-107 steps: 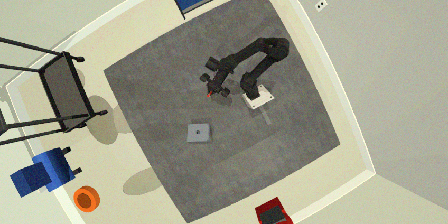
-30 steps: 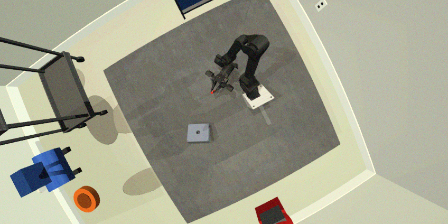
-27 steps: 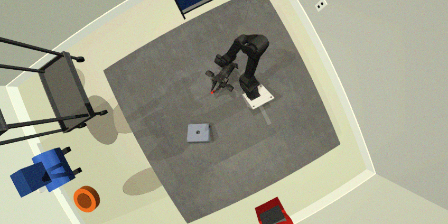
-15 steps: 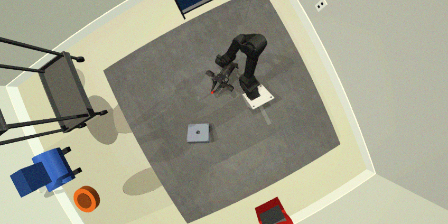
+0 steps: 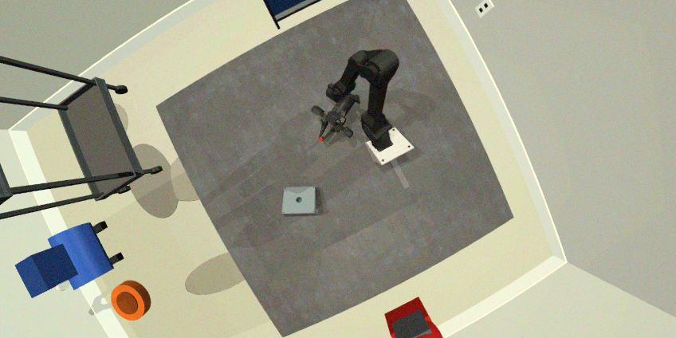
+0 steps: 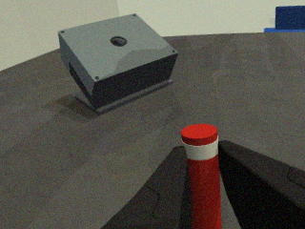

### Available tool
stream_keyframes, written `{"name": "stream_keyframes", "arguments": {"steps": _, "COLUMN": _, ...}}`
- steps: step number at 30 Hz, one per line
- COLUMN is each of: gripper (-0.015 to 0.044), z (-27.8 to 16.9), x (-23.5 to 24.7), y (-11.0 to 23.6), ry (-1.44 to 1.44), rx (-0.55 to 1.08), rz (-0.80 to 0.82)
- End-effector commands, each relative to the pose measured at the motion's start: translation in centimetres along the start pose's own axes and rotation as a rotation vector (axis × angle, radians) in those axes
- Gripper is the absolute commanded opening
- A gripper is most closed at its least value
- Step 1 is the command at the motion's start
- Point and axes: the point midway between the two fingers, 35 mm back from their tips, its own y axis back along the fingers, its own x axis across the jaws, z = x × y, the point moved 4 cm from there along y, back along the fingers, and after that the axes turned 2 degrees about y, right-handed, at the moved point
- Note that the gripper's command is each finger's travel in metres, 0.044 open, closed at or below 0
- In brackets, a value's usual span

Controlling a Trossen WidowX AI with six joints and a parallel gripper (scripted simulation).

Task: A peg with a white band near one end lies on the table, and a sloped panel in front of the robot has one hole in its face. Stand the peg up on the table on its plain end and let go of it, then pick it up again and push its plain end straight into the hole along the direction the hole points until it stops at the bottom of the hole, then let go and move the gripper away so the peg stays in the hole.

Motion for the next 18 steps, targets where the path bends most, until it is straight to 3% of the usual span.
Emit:
{"name": "stream_keyframes", "arguments": {"steps": 1, "gripper": 0.0049, "z": -0.22, "x": 0.01, "y": 0.12, "ry": 0.000, "rx": 0.000, "rz": 0.000}}
{"name": "stream_keyframes", "arguments": {"steps": 18, "gripper": 0.0049, "z": -0.45, "x": 0.14, "y": 0.26, "ry": 0.005, "rx": -0.027, "rz": -0.006}}
